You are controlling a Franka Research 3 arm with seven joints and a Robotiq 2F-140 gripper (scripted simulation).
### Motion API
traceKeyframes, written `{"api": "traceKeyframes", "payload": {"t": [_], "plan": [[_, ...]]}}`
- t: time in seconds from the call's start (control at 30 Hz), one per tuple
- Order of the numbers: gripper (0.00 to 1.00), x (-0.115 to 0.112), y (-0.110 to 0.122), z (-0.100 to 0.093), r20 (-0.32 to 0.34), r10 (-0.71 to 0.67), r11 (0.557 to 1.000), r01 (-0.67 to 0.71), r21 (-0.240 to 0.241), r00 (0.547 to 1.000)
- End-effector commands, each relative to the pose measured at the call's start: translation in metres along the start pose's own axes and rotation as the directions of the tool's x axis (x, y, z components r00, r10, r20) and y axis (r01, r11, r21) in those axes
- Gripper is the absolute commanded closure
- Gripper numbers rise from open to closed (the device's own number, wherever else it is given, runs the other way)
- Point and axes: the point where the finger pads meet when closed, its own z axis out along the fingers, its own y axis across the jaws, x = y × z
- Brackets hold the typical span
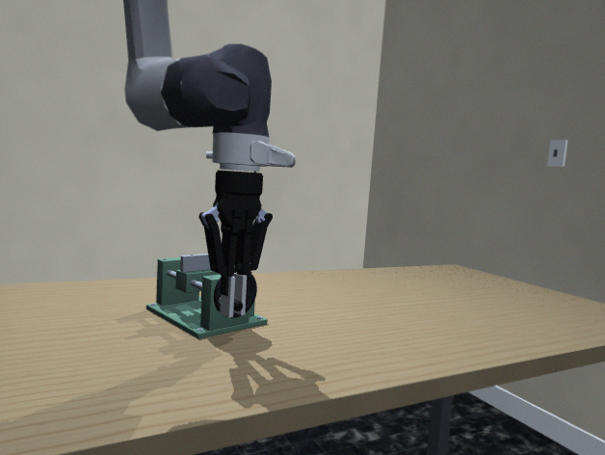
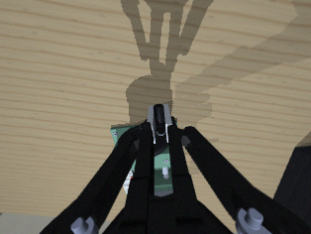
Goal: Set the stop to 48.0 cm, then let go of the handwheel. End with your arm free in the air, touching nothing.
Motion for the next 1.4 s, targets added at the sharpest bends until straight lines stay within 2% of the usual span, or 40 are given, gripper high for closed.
{"api": "traceKeyframes", "payload": {"t": [0.0, 0.33, 0.63, 1.37], "plan": [[0.96, 0.001, 0.001, -0.007, 0.0, -0.007, 1.0, 0.007, -0.002, 1.0], [0.96, 0.001, -0.002, -0.02, 0.0, -0.007, 1.0, 0.007, -0.002, 1.0], [0.96, 0.001, -0.017, -0.034, 0.0, -0.007, 1.0, 0.007, -0.002, 1.0], [0.96, 0.0, -0.04, -0.035, 0.0, -0.007, 1.0, 0.007, -0.002, 1.0]]}}
